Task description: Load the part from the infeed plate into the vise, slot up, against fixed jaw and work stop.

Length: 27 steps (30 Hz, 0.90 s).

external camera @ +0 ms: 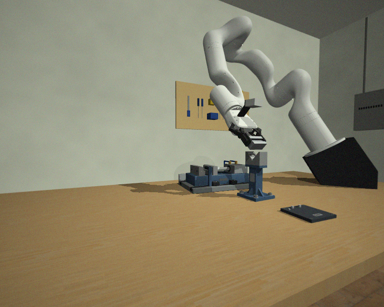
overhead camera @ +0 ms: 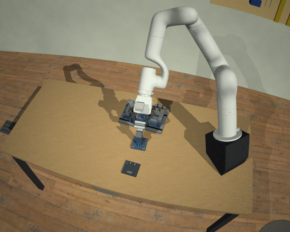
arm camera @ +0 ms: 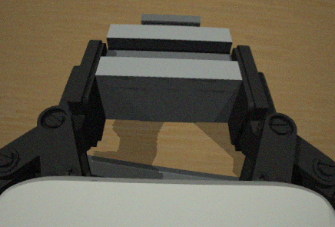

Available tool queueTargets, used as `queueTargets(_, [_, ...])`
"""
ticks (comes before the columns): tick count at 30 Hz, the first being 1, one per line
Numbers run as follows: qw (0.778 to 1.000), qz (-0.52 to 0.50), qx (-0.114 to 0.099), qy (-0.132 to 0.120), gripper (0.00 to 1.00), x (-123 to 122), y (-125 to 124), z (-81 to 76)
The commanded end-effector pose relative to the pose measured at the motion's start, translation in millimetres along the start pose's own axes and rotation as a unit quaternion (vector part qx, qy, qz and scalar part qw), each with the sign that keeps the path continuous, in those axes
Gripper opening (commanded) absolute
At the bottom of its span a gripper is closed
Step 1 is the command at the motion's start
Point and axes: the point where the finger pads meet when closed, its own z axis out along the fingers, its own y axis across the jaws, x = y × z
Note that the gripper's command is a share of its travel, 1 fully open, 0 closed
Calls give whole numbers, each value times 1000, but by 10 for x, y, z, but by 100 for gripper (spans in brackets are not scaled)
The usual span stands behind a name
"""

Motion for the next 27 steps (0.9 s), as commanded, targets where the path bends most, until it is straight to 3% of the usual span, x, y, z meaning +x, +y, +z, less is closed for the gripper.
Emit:
queueTargets(1, [1000,0,-1,0,0,-29,6,30])
queueTargets(27, [1000,0,-1,0,0,-183,6,184])
